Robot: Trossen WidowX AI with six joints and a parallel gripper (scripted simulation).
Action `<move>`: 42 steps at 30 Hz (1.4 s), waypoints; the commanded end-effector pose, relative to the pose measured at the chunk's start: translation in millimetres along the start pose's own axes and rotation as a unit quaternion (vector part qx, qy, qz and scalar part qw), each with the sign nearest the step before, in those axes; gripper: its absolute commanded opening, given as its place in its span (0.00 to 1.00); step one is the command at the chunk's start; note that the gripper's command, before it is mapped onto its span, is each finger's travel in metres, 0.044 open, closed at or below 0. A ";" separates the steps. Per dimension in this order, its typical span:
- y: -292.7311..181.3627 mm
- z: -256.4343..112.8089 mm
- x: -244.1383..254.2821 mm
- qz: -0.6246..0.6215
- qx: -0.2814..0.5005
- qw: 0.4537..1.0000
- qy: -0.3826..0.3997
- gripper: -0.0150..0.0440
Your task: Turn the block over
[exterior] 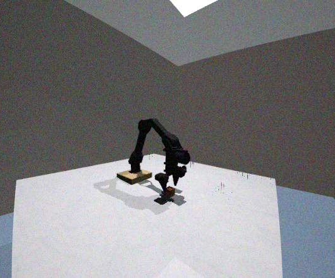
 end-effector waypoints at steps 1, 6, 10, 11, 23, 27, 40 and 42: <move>-1.8 9.7 0.5 0.002 0.005 1.000 0.001 1.00; -2.1 16.7 0.6 0.002 0.006 1.000 0.001 1.00; -2.2 16.9 0.6 0.002 0.006 1.000 0.001 0.87; -2.2 16.9 0.6 0.002 0.006 1.000 0.001 0.82; -2.2 16.9 0.6 0.002 0.006 1.000 0.001 0.49; -2.2 16.9 0.6 0.002 0.006 1.000 0.001 0.44; -1.7 -11.9 0.5 0.002 0.005 1.000 0.001 0.25; -1.7 -13.2 0.5 0.002 0.005 1.000 0.001 0.25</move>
Point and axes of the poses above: the point midway between the two fingers, 35 mm back from their tips, its own z axis out along the fingers, its own x axis across the jaws, y = z × x, the point moved 10 cm from there along -z, back along the fingers, and after that the axes turned 15 degrees about -z, right-handed, at the moved point
